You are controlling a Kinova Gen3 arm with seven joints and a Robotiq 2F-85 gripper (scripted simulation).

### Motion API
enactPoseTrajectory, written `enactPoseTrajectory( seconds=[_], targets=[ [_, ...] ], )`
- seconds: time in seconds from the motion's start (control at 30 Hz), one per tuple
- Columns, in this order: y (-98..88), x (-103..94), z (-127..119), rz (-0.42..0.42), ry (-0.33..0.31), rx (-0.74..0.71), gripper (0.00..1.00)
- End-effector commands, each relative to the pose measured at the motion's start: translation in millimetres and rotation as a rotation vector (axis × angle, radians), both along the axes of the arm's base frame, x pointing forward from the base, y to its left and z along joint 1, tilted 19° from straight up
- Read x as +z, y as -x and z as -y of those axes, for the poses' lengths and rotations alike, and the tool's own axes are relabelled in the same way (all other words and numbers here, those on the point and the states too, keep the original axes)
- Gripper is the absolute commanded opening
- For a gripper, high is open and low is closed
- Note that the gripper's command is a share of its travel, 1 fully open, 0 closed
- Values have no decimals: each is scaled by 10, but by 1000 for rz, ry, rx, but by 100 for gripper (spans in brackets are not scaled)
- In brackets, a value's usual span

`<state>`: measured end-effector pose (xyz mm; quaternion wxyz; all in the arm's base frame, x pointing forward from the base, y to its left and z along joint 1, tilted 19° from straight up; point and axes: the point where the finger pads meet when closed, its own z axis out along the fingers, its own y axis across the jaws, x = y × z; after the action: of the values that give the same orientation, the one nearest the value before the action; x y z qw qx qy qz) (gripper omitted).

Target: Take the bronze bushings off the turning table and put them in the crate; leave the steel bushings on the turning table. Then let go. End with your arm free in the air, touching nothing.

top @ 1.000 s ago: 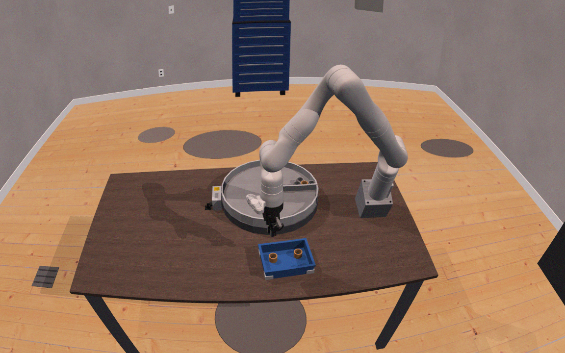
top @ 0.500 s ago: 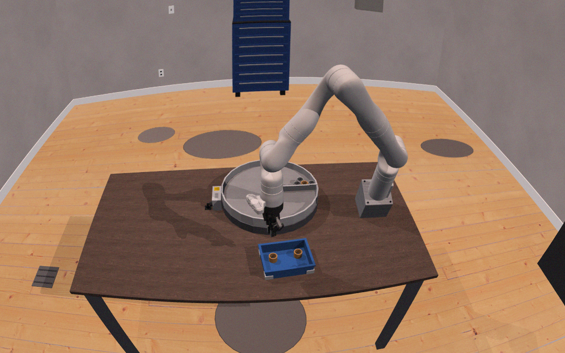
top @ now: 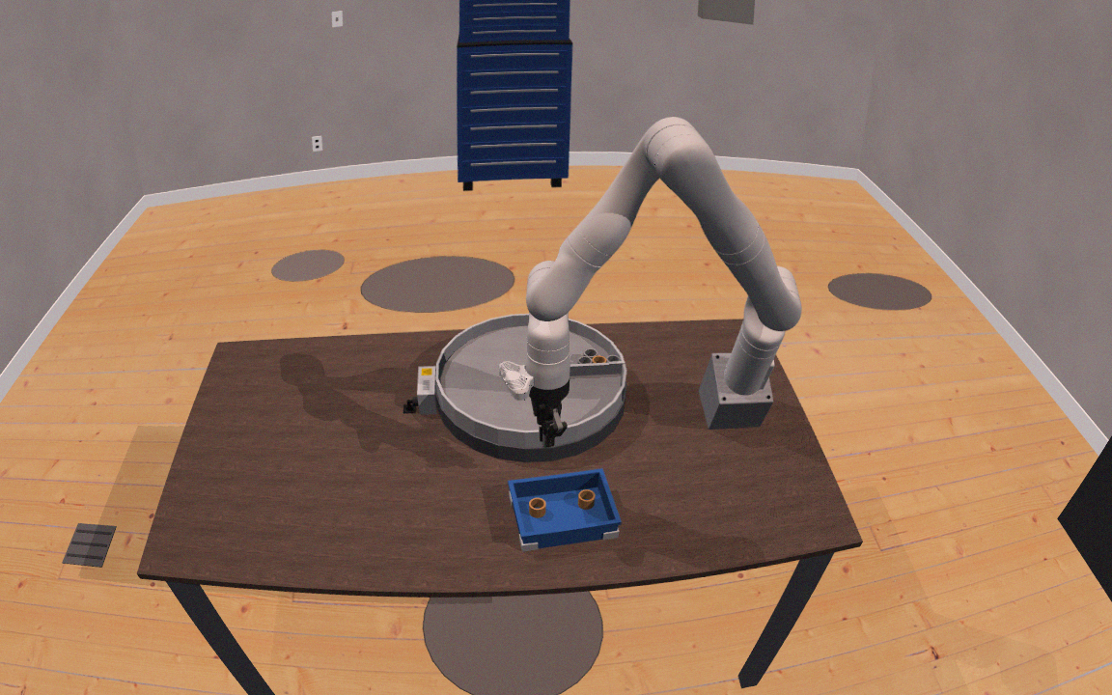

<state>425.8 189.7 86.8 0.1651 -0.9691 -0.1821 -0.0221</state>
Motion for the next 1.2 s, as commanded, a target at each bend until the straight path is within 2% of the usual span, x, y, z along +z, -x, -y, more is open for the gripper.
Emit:
enactPoseTrajectory(
  seconds=[0.0,0.2,0.37,0.77,0.93,1.17],
  targets=[
    [-14,14,39,2,0,-9,14],
    [-14,14,39,2,0,-9,14],
    [191,-184,564,-41,2,-132,14],
    [191,-184,564,-41,2,-132,14],
    [394,-382,1089,-83,4,-255,14],
    [394,-382,1089,-83,4,-255,14]
  ],
)
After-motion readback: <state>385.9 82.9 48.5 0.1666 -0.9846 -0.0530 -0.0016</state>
